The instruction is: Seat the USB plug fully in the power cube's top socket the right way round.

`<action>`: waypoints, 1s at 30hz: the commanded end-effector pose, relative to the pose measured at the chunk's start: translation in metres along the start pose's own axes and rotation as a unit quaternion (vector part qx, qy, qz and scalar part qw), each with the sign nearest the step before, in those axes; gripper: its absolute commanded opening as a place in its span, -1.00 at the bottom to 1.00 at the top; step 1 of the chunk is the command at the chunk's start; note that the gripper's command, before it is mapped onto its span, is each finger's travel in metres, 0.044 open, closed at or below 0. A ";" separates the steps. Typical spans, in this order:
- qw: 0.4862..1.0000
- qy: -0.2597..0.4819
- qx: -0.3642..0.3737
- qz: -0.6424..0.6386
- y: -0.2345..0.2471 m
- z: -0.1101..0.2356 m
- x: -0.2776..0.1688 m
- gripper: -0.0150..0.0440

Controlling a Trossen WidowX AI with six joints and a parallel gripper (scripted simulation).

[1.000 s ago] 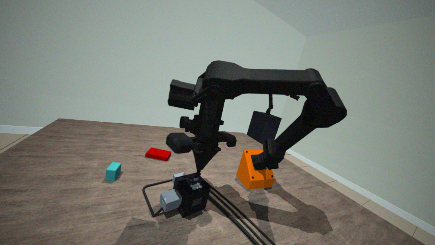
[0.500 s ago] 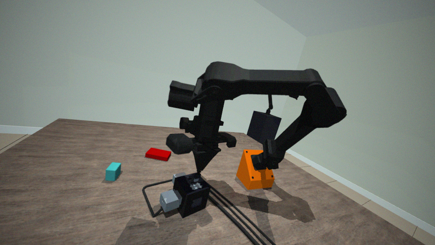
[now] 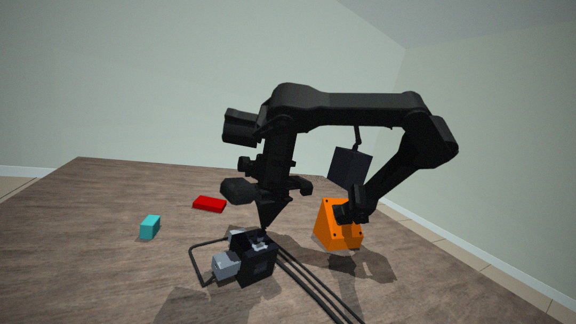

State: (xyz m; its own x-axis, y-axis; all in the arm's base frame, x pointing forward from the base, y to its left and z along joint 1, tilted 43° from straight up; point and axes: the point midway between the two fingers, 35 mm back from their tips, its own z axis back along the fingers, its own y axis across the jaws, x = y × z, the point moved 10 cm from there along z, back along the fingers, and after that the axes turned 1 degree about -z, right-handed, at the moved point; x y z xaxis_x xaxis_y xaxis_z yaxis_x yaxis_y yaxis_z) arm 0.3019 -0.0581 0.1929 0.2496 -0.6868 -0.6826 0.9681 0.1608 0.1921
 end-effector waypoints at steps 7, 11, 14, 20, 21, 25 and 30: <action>1.000 0.005 0.002 0.003 0.000 -0.001 0.000 -0.49; 1.000 0.006 0.002 0.003 0.000 -0.002 0.000 -0.49; 1.000 0.007 0.002 0.003 0.000 -0.002 0.000 -0.49; 1.000 0.009 0.002 0.003 0.000 -0.003 0.000 -0.49; 1.000 0.010 0.002 0.003 0.000 -0.003 0.000 -0.49; 1.000 0.011 0.002 0.003 0.000 -0.003 0.000 -0.49; 1.000 0.013 0.002 0.003 0.000 -0.004 0.001 -0.49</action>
State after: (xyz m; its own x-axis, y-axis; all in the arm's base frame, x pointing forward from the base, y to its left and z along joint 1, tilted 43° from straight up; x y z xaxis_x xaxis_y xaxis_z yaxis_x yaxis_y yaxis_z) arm 0.3016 -0.0558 0.1899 0.2517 -0.6713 -0.6971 0.9676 0.1618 0.1936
